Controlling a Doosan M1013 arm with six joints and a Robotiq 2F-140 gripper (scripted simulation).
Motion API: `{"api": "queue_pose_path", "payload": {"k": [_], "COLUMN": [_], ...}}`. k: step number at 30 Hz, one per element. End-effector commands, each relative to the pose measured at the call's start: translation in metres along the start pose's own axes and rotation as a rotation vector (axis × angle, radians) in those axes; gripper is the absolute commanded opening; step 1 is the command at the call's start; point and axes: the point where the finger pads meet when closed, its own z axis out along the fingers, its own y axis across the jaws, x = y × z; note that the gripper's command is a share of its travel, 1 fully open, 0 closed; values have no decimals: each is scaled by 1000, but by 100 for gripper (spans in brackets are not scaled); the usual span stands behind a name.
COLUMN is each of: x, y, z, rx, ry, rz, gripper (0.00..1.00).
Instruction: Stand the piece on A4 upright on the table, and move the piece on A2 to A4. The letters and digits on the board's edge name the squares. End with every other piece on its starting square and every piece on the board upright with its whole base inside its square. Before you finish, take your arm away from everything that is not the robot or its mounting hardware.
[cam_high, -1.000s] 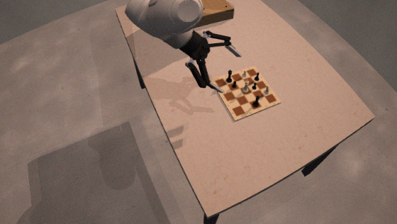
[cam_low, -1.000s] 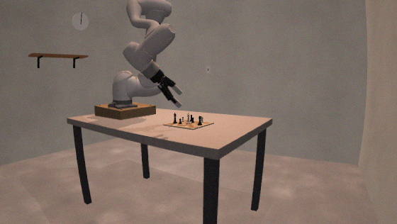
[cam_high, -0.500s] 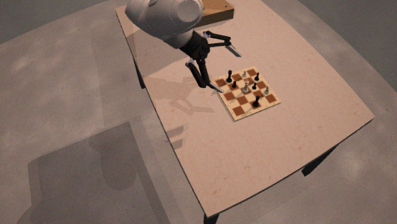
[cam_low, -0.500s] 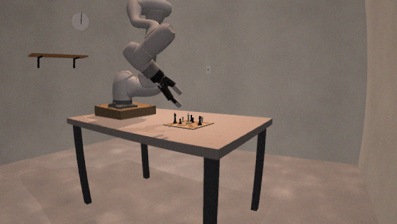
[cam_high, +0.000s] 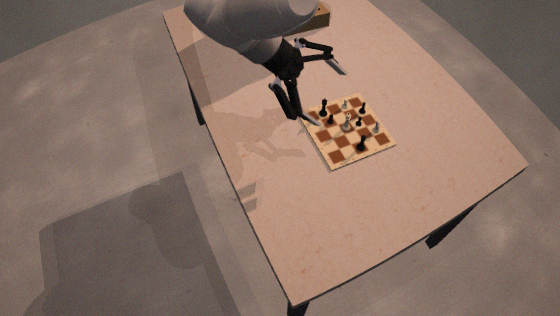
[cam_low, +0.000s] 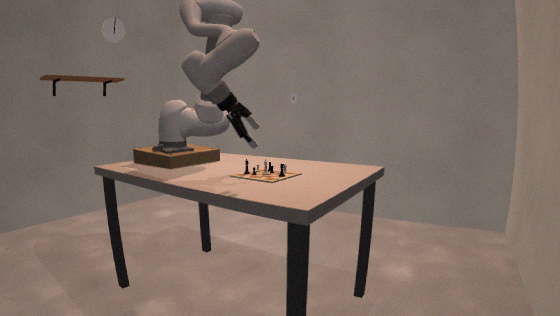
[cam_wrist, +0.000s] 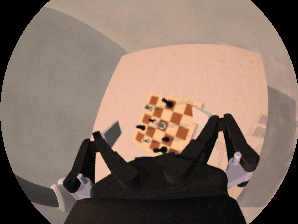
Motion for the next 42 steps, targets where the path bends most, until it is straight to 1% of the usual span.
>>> {"api": "queue_pose_path", "payload": {"k": [1, 4, 6, 7, 9, 10, 11, 12, 13, 14, 15, 18, 20, 21, 22, 23, 24, 25, 26, 27, 28, 30, 31, 32, 33, 35, 36, 38, 41, 42], "x": [4, 12, 18, 18, 26, 26, 31, 31, 35, 35, 41, 41, 54, 54, 61, 61, 70, 70, 80, 80, 90, 90, 102, 102, 115, 115, 114, 92, 92, 81], "y": [-5, -15, -22, -22, -29, -29, -33, -33, -36, -36, -39, -39, -44, -44, -47, -47, -49, -49, -52, -52, -54, -54, -57, -57, -60, -60, -56, -36, -36, -27], "z": [-1, -6, -11, -11, -18, -18, -23, -23, -29, -29, -35, -35, -51, -51, -60, -60, -71, -71, -82, -82, -95, -95, -109, -109, -124, -124, -125, -105, -105, -96], "rx": [6, 3, -11, -11, -40, -40, -61, -61, -87, -87, -119, -119, -201, -201, -251, -251, -307, -307, -369, -369, -437, -437, -509, -509, -586, -586, -583, -455, -455, -389], "ry": [-33, -109, -170, -170, -238, -238, -272, -272, -307, -307, -342, -342, -404, -404, -431, -431, -453, -453, -470, -470, -480, -480, -482, -482, -476, -476, -493, -554, -554, -574], "rz": [19, 66, 105, 105, 151, 151, 177, 177, 205, 205, 235, 235, 299, 299, 334, 334, 371, 371, 409, 409, 448, 448, 489, 489, 531, 531, 518, 410, 410, 355], "gripper": [100, 100, 100, 100, 100, 100, 100, 100, 100, 100, 100, 100, 100, 100, 100, 100, 100, 100, 100, 100, 100, 100, 100, 100, 100, 100, 100, 100, 100, 100]}}
